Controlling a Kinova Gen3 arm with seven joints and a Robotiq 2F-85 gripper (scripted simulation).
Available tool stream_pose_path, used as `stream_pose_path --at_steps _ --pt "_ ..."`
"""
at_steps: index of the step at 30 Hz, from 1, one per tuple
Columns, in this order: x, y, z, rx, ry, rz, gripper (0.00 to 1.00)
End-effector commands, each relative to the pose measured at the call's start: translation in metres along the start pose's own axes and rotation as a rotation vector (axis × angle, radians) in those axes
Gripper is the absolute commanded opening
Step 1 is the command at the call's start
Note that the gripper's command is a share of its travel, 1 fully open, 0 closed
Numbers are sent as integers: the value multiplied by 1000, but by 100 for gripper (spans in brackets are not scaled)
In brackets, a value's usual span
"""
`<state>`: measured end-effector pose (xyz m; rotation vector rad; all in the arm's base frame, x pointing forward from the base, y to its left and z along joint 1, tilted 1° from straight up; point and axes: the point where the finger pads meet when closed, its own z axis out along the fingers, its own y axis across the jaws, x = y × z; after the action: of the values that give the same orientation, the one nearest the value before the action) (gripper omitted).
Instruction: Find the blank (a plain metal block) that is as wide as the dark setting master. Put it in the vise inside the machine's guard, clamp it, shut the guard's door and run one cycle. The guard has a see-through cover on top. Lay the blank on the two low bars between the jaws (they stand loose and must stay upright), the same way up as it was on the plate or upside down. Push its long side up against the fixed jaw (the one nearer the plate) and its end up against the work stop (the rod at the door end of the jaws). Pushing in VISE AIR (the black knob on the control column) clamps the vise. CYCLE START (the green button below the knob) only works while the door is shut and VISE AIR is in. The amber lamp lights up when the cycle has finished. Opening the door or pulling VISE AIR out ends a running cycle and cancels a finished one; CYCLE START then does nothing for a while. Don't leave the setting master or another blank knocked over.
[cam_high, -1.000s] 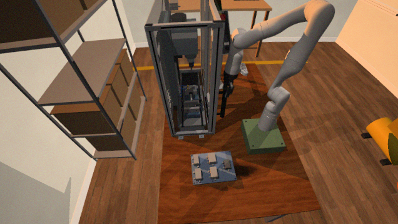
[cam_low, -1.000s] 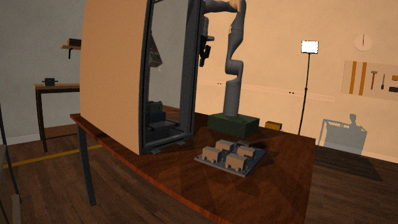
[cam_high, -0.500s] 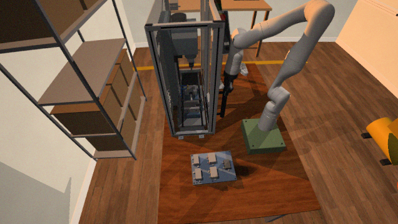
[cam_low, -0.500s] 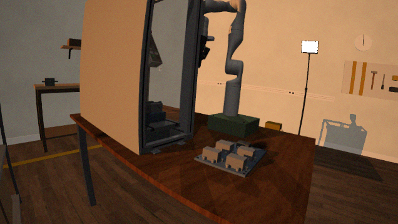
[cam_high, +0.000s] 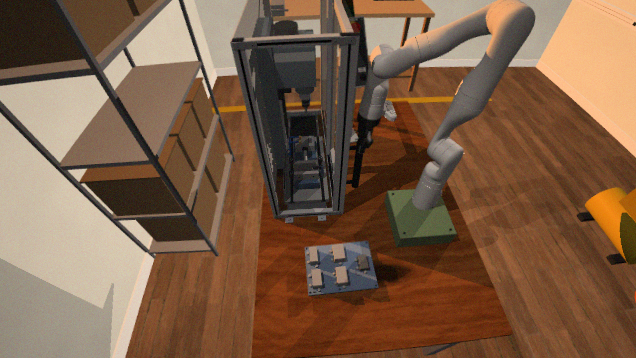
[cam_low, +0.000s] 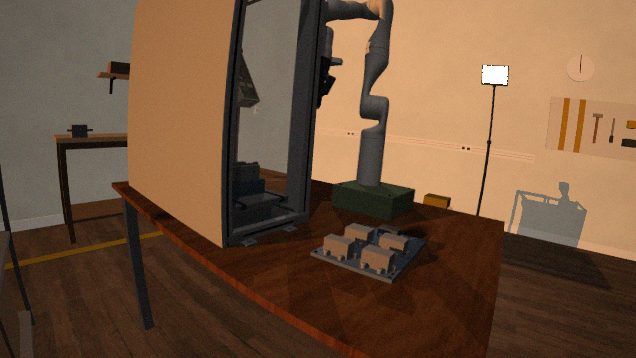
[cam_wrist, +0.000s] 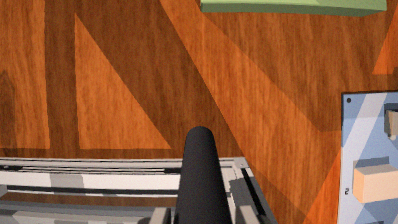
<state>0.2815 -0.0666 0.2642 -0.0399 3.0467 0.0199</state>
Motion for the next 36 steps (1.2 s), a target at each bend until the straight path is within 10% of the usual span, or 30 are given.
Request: stream_pose_path --at_steps 1,36 --pt "0 0 0 0 -1 0 39" --pt "0 -10 0 0 -1 0 39"
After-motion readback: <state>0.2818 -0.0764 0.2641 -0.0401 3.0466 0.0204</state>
